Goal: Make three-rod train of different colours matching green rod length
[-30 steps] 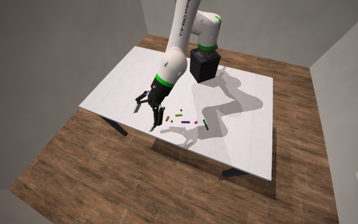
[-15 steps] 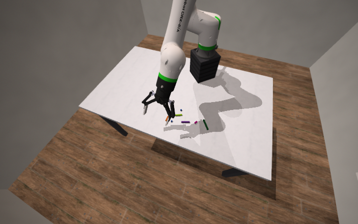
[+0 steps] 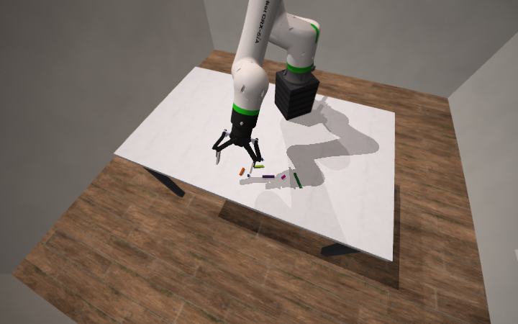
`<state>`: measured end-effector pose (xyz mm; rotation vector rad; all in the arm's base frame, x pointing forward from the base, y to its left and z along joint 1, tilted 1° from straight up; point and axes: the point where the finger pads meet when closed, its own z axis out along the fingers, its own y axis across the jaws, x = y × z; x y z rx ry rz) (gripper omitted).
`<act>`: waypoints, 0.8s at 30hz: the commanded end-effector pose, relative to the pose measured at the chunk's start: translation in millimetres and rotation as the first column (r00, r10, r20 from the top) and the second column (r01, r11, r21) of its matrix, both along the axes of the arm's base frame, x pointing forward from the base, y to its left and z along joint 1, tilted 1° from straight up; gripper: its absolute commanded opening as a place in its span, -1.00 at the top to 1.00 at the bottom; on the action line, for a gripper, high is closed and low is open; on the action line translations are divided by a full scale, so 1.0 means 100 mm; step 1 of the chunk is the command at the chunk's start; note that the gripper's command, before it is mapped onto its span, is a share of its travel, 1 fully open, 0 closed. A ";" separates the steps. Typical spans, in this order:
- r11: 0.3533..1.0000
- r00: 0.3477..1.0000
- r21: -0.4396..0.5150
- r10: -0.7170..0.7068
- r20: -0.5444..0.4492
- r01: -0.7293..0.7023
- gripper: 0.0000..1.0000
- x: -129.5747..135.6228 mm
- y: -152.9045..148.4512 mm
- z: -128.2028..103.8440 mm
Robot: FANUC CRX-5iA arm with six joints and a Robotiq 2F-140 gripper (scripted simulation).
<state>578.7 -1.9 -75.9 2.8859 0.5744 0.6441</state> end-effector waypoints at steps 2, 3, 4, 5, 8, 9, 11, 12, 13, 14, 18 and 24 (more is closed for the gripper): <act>1.000 1.000 -0.003 0.004 -0.008 -0.004 -1.00 -0.01 0.00 0.00; 1.000 1.000 -0.003 0.004 -0.008 -0.004 -1.00 -0.01 0.00 0.00; 1.000 1.000 -0.003 0.004 -0.008 -0.004 -1.00 -0.01 0.00 0.00; 1.000 1.000 -0.003 0.004 -0.008 -0.004 -1.00 -0.01 0.00 0.00; 1.000 1.000 -0.003 0.004 -0.008 -0.004 -1.00 -0.01 0.00 0.00; 0.993 0.990 -0.022 0.115 -0.084 -0.117 -1.00 -0.35 0.01 -0.13; 0.993 0.990 -0.022 0.115 -0.084 -0.117 -1.00 -0.35 0.01 -0.13; 0.993 0.990 -0.022 0.115 -0.084 -0.117 -1.00 -0.35 0.01 -0.13; 0.993 0.990 -0.022 0.115 -0.084 -0.117 -1.00 -0.35 0.01 -0.13; 0.993 0.990 -0.022 0.115 -0.084 -0.117 -1.00 -0.35 0.01 -0.13; 0.975 0.965 -0.029 0.211 -0.157 -0.219 -1.00 -0.68 0.00 -0.25; 0.952 0.929 -0.028 0.292 -0.225 -0.306 -1.00 -1.01 -0.03 -0.34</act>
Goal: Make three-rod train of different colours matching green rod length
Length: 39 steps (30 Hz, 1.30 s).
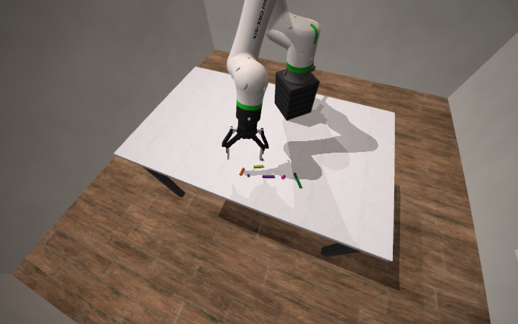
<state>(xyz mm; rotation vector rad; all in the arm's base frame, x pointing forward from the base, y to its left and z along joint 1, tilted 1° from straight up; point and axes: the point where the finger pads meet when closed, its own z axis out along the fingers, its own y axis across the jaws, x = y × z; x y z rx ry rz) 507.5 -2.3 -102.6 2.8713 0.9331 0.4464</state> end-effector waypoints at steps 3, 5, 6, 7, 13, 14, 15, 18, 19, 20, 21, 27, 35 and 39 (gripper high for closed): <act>0.987 0.979 -0.029 0.152 -0.136 -0.157 -1.00 -0.59 -0.07 -0.15; 0.987 0.979 -0.029 0.152 -0.136 -0.157 -1.00 -0.59 -0.07 -0.15; 0.987 0.979 -0.029 0.152 -0.136 -0.157 -1.00 -0.59 -0.07 -0.15; 0.975 0.960 -0.030 0.210 -0.187 -0.219 -1.00 -0.84 -0.11 -0.20; 0.947 0.911 -0.020 0.304 -0.278 -0.322 -1.00 -1.30 -0.21 -0.27; 0.942 0.904 -0.018 0.315 -0.289 -0.334 -1.00 -1.35 -0.23 -0.28; 0.941 0.901 -0.017 0.319 -0.293 -0.338 -1.00 -1.37 -0.23 -0.28; 0.941 0.901 -0.017 0.320 -0.294 -0.339 -1.00 -1.38 -0.23 -0.28; 0.941 0.901 -0.017 0.320 -0.294 -0.339 -1.00 -1.38 -0.23 -0.28; 0.941 0.901 -0.017 0.320 -0.294 -0.339 -1.00 -1.38 -0.23 -0.28; 0.941 0.901 -0.017 0.320 -0.294 -0.339 -1.00 -1.38 -0.23 -0.28; 0.941 0.901 -0.017 0.320 -0.294 -0.339 -1.00 -1.38 -0.23 -0.28; 0.941 0.901 -0.017 0.320 -0.294 -0.339 -1.00 -1.38 -0.23 -0.28; 0.941 0.901 -0.017 0.320 -0.294 -0.339 -1.00 -1.38 -0.23 -0.28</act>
